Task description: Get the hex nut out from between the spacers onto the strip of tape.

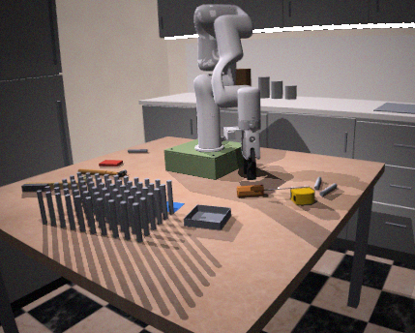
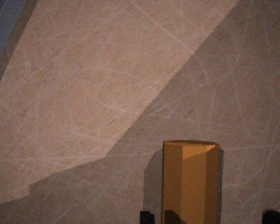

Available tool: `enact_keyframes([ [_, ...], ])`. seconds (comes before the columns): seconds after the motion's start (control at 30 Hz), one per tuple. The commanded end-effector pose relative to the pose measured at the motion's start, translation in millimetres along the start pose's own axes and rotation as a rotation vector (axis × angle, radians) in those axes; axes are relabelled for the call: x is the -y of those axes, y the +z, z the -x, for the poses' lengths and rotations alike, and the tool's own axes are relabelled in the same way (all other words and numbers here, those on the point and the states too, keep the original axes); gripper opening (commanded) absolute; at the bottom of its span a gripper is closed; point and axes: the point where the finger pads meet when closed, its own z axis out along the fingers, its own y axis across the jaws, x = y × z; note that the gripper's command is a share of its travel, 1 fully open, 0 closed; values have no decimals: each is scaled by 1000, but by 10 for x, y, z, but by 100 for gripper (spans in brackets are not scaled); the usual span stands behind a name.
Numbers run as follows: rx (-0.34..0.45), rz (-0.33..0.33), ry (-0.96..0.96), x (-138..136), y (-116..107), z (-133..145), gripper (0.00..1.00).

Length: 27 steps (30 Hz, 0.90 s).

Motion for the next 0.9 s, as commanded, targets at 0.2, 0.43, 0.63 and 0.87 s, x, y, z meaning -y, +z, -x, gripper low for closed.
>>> enact_keyframes([
  [0.2,2,-5,0,24,46,7,65],
  [0.43,2,-5,0,24,63,7,65],
  [0.63,2,-5,0,24,100,7,65],
  [0.87,2,-5,0,24,176,7,65],
])
